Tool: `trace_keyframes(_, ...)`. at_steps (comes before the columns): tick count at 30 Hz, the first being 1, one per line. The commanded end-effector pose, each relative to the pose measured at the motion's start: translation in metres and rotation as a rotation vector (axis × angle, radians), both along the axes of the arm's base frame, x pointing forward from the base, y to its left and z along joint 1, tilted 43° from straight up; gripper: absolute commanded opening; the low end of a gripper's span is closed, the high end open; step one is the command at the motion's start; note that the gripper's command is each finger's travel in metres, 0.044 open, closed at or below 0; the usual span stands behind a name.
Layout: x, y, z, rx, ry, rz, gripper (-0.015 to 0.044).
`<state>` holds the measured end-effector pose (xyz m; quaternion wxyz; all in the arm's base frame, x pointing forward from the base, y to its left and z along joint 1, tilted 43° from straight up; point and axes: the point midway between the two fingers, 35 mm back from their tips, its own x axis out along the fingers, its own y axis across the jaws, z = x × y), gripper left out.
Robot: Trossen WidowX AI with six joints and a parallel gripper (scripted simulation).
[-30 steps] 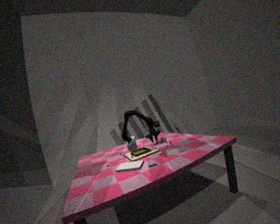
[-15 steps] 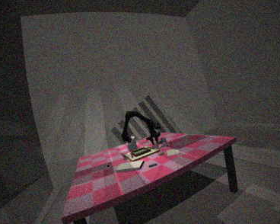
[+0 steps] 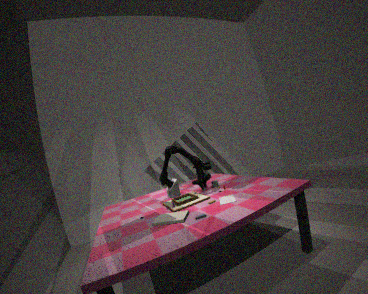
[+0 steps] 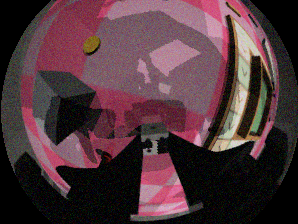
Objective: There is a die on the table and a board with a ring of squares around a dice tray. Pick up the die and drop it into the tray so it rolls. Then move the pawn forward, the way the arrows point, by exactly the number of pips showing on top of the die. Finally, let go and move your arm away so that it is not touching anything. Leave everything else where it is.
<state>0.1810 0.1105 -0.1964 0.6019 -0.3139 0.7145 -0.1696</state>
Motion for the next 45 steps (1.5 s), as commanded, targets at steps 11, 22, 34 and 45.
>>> trace_keyframes(11,0.010,0.049,0.042,0.016,0.013,0.020,0.0000)
trace_keyframes(22,0.009,0.085,0.089,0.001,0.004,0.006,0.0000)
trace_keyframes(34,0.042,0.053,0.113,0.043,0.156,0.191,0.0000)
trace_keyframes(45,0.069,0.013,0.139,0.071,0.308,0.384,0.0000)
